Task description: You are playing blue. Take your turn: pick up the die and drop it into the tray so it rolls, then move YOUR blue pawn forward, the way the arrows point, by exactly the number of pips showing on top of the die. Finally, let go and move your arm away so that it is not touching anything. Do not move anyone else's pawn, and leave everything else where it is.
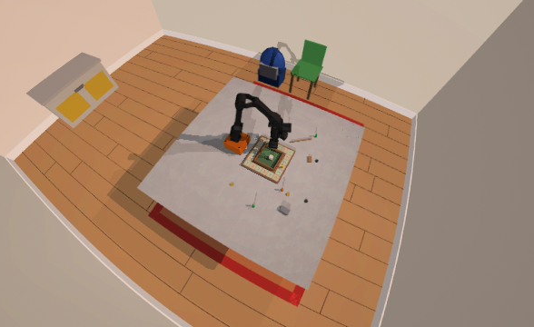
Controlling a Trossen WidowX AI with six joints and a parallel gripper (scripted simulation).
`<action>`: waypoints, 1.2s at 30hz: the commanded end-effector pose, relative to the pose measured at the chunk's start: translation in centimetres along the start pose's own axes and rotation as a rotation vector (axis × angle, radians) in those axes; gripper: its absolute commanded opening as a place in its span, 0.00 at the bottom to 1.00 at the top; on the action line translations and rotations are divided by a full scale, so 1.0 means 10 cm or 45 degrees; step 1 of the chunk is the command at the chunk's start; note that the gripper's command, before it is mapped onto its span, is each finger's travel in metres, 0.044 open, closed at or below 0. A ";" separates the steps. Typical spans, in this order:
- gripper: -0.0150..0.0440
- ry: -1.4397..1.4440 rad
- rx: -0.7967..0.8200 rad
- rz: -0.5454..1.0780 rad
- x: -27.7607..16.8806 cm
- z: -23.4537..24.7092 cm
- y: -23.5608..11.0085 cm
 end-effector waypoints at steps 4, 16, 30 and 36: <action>0.25 0.005 0.002 0.012 -0.01 0.00 0.12; 0.61 0.000 0.000 0.000 0.00 0.00 0.11; 1.00 0.096 -0.002 0.014 -0.23 -0.21 -0.62; 1.00 0.316 -0.009 0.022 -0.95 -0.51 -1.07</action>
Point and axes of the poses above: the point midway between the two fingers, 35 mm back from their tips, its own y axis out along the fingers, its own z axis across the jaws, x = y × z, the point moved 10 cm from there along -y, back along the fingers, and after that the axes turned 9 degrees about -y, right-handed, at the moved point
